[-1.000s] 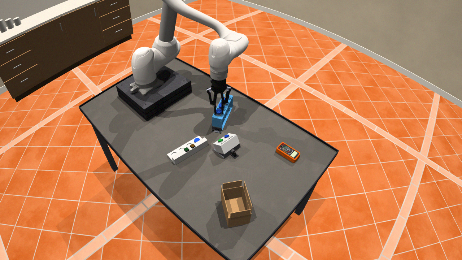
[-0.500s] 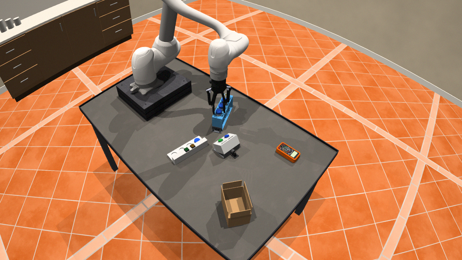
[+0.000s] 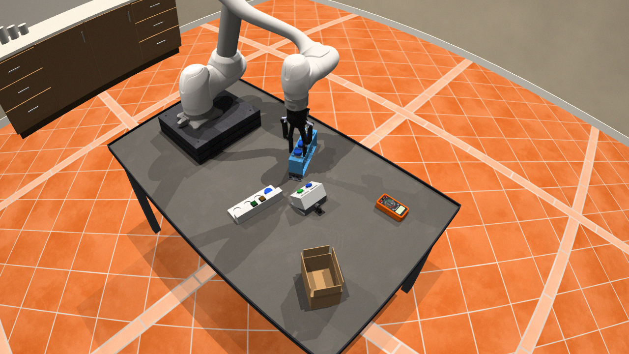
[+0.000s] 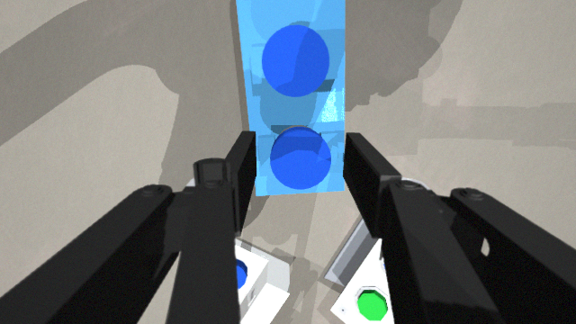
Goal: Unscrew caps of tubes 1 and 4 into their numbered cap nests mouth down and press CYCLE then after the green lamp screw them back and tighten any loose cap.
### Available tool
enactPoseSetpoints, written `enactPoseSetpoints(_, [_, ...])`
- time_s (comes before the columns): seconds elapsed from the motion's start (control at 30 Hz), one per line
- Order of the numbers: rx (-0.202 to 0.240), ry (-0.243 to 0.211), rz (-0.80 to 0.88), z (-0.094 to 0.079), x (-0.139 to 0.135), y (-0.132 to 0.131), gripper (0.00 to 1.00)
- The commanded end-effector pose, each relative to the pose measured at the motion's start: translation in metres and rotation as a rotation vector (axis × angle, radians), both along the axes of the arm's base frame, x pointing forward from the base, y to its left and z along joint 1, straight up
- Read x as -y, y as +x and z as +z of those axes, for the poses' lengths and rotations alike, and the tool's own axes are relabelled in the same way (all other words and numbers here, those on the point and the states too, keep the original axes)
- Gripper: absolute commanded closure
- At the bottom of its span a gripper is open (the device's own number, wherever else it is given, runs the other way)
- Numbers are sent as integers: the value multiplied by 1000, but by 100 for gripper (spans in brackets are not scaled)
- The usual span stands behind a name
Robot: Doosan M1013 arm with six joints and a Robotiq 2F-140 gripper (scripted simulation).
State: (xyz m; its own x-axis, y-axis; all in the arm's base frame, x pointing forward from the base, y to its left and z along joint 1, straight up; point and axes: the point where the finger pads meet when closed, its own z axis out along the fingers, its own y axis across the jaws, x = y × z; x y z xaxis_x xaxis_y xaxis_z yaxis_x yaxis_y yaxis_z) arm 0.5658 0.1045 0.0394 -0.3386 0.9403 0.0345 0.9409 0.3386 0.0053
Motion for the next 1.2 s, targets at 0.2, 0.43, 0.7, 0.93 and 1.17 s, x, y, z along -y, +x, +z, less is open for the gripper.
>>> enactPoseSetpoints(0.2, [-8,-32,-449,1,0,0,59])
enactPoseSetpoints(0.43, [-8,-32,-449,1,0,0,70])
enactPoseSetpoints(0.7, [-8,-32,-449,1,0,0,70])
enactPoseSetpoints(0.93, [-5,-31,-299,1,0,0,70])
enactPoseSetpoints(1.17, [1,-30,1,1,0,0,70])
